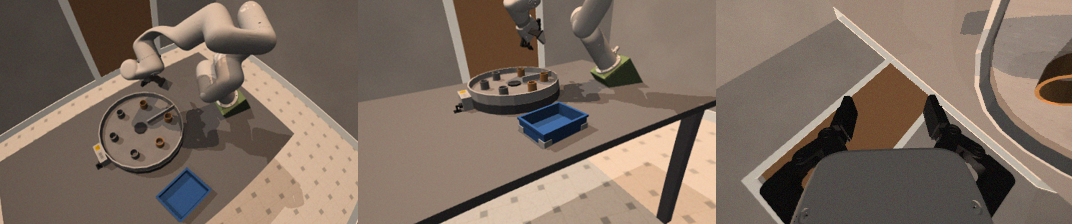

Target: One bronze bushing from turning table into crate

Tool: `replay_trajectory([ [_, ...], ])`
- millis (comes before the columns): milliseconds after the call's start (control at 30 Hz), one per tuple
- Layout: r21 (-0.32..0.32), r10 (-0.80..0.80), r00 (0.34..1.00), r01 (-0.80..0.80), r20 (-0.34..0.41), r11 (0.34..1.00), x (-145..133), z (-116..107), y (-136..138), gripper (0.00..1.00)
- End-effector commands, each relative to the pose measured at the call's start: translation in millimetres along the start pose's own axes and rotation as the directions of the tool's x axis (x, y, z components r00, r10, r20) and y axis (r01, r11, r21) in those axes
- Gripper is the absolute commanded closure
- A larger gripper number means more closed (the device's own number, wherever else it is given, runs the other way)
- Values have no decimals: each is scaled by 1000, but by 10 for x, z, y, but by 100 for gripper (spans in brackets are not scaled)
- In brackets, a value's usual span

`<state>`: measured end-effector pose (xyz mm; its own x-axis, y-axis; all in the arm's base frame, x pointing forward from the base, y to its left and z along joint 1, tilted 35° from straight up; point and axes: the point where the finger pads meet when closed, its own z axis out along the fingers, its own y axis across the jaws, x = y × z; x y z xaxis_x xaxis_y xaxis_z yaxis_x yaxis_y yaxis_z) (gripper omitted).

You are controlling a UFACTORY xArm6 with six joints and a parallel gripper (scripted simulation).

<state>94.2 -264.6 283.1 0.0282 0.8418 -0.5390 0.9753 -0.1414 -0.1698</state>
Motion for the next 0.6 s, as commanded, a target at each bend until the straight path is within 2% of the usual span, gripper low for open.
replay_trajectory([
  [0,-135,81,995,-88,-54,987,280,-238,107,0],
  [67,-172,99,992,-111,-75,979,353,-294,147,0],
  [167,-172,99,992,-111,-75,979,353,-294,147,0],
  [200,-246,128,984,-155,-123,957,501,-412,228,0],
  [433,-371,155,963,-230,-220,900,773,-649,372,0],
  [467,-371,155,963,-230,-220,900,773,-649,372,0],
  [500,-407,157,955,-252,-252,878,858,-729,414,0],
  [567,-421,156,951,-260,-265,869,892,-762,431,0],
])
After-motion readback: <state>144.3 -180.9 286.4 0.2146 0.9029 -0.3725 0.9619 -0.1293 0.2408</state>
